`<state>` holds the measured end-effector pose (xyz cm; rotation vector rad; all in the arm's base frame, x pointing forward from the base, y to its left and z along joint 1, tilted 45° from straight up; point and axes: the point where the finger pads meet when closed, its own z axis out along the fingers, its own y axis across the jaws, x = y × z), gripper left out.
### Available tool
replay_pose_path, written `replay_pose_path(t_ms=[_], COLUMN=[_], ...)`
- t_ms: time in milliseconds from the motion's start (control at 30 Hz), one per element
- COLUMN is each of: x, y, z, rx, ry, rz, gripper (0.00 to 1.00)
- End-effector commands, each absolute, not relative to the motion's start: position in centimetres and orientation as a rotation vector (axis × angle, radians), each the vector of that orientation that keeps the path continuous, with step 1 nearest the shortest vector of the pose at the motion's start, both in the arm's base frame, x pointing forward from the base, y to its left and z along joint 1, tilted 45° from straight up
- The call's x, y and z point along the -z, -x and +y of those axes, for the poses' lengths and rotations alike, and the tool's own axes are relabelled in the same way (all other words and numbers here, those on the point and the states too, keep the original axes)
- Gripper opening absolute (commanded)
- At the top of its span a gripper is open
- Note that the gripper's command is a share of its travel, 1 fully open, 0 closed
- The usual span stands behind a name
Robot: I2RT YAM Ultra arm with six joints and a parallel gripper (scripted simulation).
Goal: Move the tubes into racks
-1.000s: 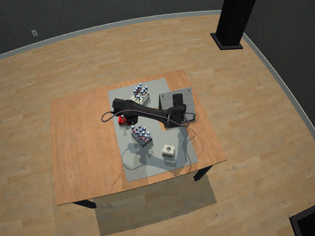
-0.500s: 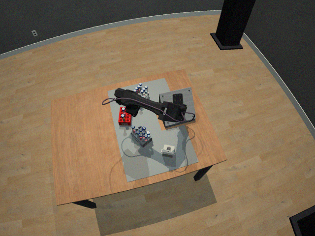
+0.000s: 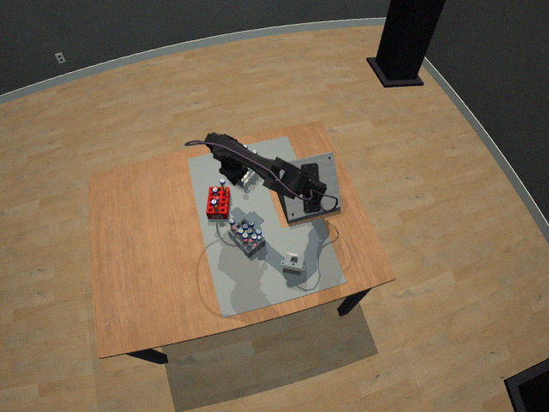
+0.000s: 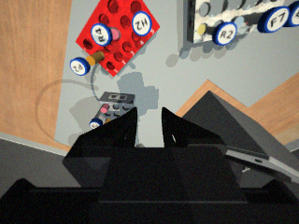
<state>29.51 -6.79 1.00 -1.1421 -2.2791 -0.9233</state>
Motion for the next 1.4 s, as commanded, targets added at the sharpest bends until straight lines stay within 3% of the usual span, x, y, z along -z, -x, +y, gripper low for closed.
replay_pose_path(t_ms=[0, 600, 1367], x=[-0.4, 0.2, 0.3], y=[-30.8, -39.3, -38.2], z=[-8.2, -7.8, -7.8], rx=[0.869, 0.886, 0.895], ry=[1.216, 1.206, 1.226], rz=[-2.282, -2.253, -2.267], gripper=[0.3, 0.3, 0.3])
